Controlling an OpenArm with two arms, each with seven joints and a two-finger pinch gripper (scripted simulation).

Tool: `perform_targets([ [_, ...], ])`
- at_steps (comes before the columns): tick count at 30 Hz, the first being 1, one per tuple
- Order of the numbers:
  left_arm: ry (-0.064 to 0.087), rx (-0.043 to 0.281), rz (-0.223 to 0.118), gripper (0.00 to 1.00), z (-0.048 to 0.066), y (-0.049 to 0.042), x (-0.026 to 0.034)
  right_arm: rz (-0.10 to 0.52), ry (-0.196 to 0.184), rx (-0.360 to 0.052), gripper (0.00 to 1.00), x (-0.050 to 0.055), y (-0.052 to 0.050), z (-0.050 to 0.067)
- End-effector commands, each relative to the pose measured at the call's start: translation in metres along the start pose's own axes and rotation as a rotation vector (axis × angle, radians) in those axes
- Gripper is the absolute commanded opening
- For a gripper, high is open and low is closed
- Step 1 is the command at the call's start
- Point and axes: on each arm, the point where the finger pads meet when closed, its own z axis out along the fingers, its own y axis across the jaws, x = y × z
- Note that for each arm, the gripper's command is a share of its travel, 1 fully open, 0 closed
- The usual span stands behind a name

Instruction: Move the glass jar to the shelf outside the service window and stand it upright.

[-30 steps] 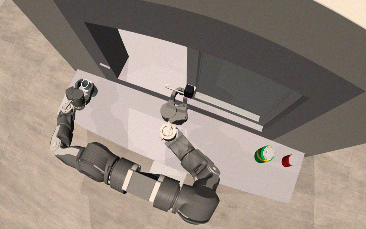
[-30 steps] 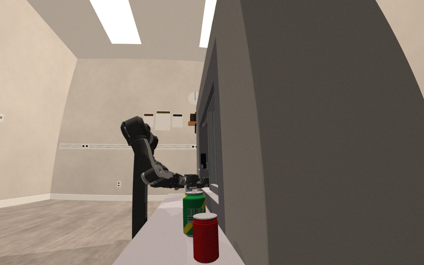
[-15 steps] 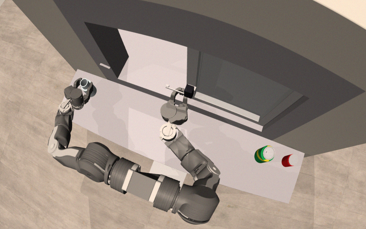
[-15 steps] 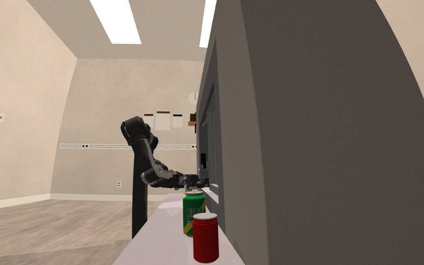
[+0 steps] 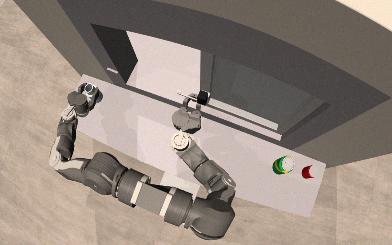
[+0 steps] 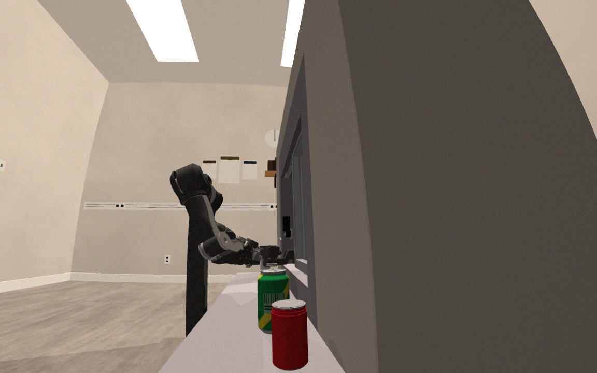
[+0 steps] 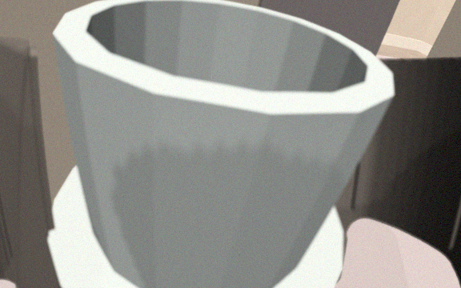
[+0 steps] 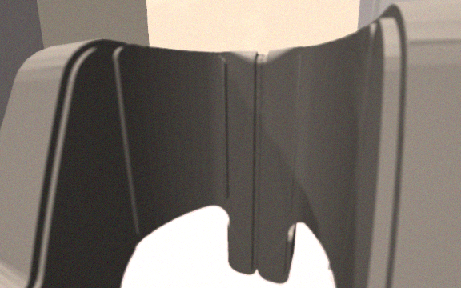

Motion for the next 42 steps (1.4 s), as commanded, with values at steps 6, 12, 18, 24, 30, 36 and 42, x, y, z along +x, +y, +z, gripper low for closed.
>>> perform_targets([
  [6,0.017,0.009,0.007,0.0,-0.003,-0.002,0.0122,0.0,0.003,-0.008,0.0,0.002,0.002,0.002],
  [12,0.017,0.009,0.007,0.0,-0.006,-0.0012,0.017,0.0,0.001,-0.016,0.0,0.002,0.005,0.004],
  [18,0.017,0.009,0.007,0.0,-0.008,-0.0008,0.0202,0.0,0.004,-0.001,0.0,0.002,0.0,0.001],
  [24,0.017,0.009,0.007,0.0,-0.011,-0.0006,0.0252,0.0,0.003,-0.009,0.0,0.002,0.003,0.002],
  [30,0.017,0.009,0.007,0.0,-0.014,-0.0003,0.0303,0.0,0.001,-0.018,0.0,0.002,0.005,0.004],
  [36,0.017,0.009,0.007,0.0,-0.016,-0.0003,0.0337,0.0,0.004,-0.003,0.0,0.002,0.001,0.001],
  [42,0.017,0.009,0.007,0.0,-0.019,-0.0005,0.0391,0.0,0.002,-0.011,0.0,0.002,0.003,0.002],
])
